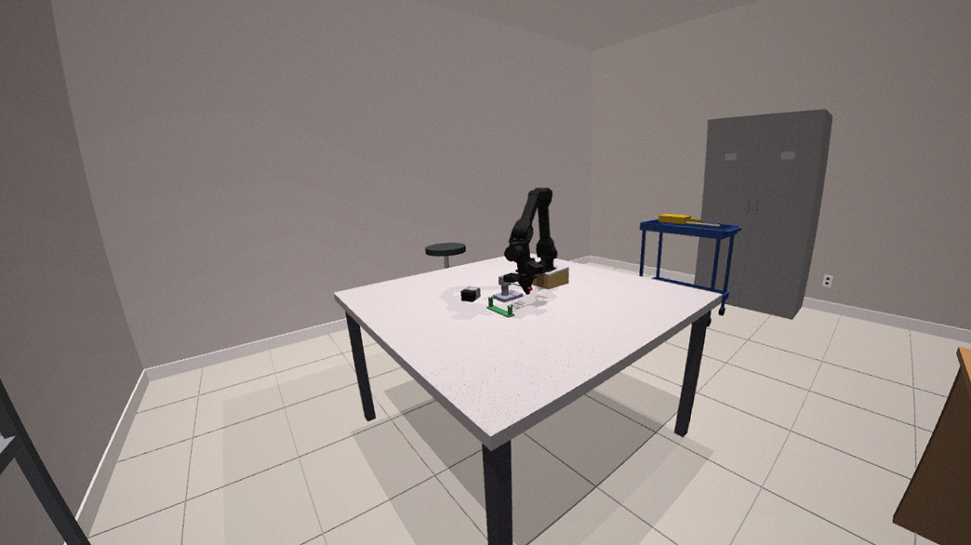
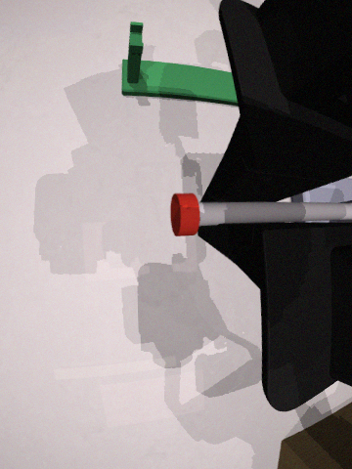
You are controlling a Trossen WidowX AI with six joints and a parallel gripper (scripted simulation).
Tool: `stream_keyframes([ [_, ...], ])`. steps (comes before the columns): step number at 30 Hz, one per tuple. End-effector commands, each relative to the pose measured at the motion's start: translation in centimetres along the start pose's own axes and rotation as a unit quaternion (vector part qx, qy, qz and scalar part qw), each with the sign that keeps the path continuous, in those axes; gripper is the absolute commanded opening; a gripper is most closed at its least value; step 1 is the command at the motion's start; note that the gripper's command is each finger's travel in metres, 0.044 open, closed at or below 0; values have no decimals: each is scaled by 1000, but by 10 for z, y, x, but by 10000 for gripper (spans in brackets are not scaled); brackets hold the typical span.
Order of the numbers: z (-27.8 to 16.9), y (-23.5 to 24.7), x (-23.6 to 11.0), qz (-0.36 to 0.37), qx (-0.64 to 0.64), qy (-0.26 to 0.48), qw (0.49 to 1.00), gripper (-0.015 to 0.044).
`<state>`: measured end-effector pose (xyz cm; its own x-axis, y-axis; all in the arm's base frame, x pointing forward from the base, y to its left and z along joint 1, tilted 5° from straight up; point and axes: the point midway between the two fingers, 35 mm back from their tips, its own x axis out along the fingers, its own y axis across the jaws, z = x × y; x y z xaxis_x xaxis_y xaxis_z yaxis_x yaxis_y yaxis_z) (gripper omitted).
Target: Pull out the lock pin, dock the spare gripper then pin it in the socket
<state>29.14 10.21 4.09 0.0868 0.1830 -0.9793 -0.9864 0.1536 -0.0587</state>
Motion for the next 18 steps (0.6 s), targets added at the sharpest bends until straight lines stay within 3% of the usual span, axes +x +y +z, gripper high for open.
stream_keyframes([
  [1,4,-3,-1,-1,1,2,1000,0],
  [18,15,-3,-3,4,2,3,1000,0],
])
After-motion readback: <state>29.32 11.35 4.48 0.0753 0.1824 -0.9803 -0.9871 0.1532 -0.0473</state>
